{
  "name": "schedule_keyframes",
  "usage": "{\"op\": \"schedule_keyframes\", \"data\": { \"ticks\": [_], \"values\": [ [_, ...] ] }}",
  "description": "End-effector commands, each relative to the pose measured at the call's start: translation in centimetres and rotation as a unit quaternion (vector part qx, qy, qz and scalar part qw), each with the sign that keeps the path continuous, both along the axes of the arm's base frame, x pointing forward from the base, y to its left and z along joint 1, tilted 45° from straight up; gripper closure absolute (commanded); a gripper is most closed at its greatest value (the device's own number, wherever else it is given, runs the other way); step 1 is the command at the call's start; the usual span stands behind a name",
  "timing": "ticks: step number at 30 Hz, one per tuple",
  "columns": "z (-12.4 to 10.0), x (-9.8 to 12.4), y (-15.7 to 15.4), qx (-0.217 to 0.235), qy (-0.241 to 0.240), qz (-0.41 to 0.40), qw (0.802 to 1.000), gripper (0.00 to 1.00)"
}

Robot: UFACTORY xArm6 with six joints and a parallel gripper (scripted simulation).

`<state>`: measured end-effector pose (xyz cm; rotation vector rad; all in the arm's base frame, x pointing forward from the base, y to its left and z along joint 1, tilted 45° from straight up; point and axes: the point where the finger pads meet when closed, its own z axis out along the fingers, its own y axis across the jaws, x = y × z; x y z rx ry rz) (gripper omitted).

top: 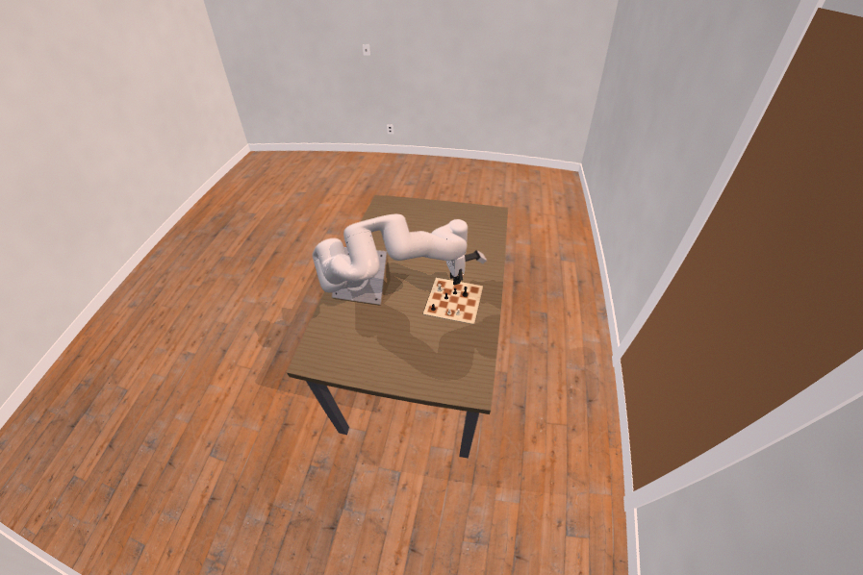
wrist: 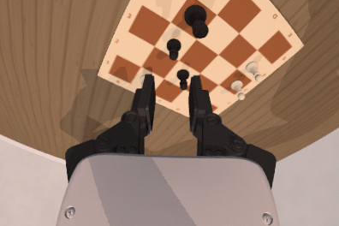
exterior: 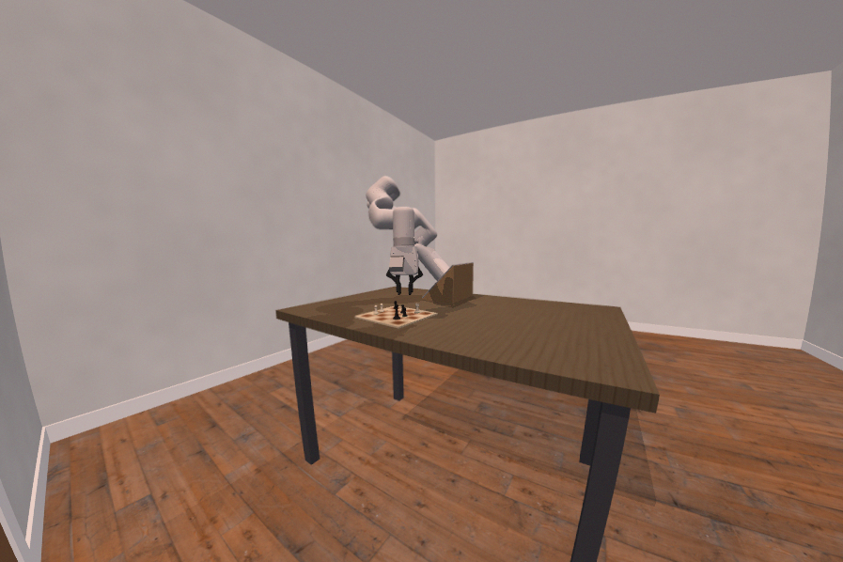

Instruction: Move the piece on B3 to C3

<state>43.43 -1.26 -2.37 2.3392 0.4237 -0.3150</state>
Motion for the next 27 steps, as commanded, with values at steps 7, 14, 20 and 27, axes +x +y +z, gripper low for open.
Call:
{"op": "schedule_keyframes", "data": {
  "ticks": [7,14,20,27],
  "values": [
    [-0.8,0.0,-0.8,0.001,-0.002,0.001,1.000,0.66],
    [-1.6,-0.1,-1.6,0.001,-0.002,0.001,1.000,0.66],
    [-2.0,-0.1,-2.0,0.001,-0.002,0.001,1.000,0.66],
    [-2.6,-0.2,-2.5,0.001,-0.002,0.001,1.000,0.66]
  ]
}}
